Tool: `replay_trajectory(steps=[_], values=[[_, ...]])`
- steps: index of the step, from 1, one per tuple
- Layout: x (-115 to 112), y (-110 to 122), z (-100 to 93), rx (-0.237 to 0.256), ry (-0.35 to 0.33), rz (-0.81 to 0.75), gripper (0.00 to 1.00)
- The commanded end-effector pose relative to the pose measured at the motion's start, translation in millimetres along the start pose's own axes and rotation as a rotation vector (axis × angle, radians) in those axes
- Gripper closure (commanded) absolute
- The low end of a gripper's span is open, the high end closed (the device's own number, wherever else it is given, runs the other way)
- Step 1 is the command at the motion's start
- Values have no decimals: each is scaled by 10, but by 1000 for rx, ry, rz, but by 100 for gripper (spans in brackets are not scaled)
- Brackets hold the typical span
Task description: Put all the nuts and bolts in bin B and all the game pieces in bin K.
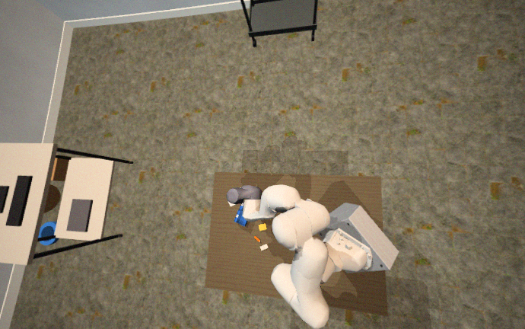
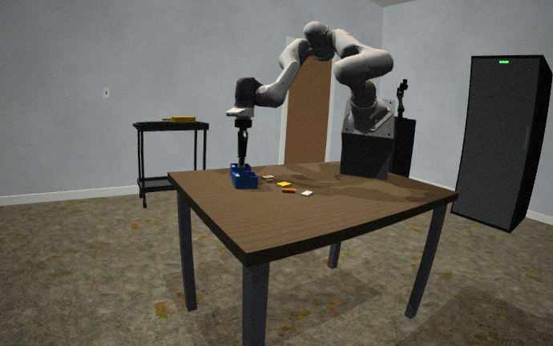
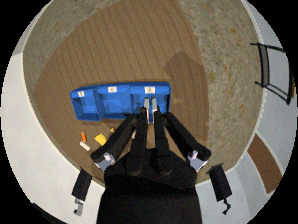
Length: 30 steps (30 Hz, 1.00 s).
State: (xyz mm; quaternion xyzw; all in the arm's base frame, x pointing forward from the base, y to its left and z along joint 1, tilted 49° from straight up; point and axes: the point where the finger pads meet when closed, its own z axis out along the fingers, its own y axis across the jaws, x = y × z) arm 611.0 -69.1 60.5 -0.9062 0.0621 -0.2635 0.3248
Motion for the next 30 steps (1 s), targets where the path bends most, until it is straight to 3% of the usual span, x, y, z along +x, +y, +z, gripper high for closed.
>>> replay_trajectory(steps=[1,30], values=[[-2,15,6,-3,0,6,95],[-2,15,-274,-3,0,6,95]])
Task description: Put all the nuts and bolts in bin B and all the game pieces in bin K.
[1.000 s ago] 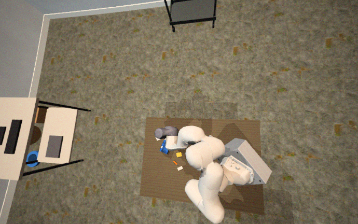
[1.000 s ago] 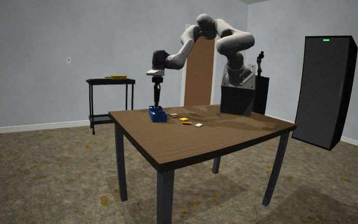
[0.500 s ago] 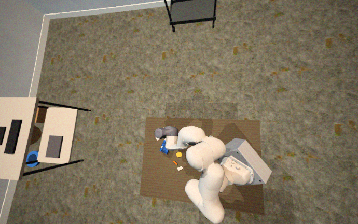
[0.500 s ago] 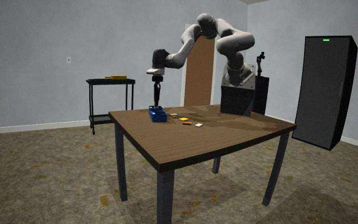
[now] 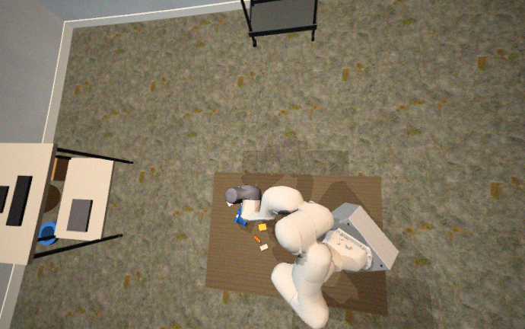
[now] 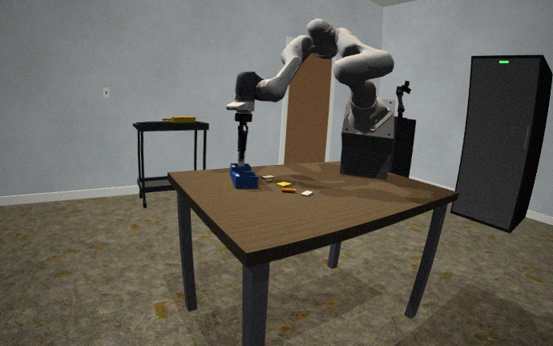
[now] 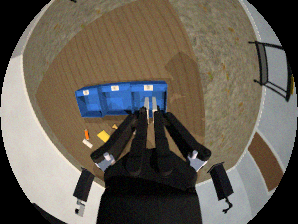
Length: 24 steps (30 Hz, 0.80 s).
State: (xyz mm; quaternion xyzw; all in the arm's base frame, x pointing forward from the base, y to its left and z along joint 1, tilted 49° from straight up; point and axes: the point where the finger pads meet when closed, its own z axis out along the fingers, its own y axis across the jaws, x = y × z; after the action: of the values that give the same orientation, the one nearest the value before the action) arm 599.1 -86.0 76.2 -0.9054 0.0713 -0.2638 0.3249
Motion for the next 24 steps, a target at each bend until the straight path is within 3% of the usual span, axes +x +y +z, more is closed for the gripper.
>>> replay_trajectory(steps=[1,8,20,24], values=[[-16,-13,-56,1,-7,-11,95],[-14,-12,-330,1,-7,-11,95],[-14,-12,-330,1,-7,-11,95],[0,-212,-330,1,-7,-11,95]])
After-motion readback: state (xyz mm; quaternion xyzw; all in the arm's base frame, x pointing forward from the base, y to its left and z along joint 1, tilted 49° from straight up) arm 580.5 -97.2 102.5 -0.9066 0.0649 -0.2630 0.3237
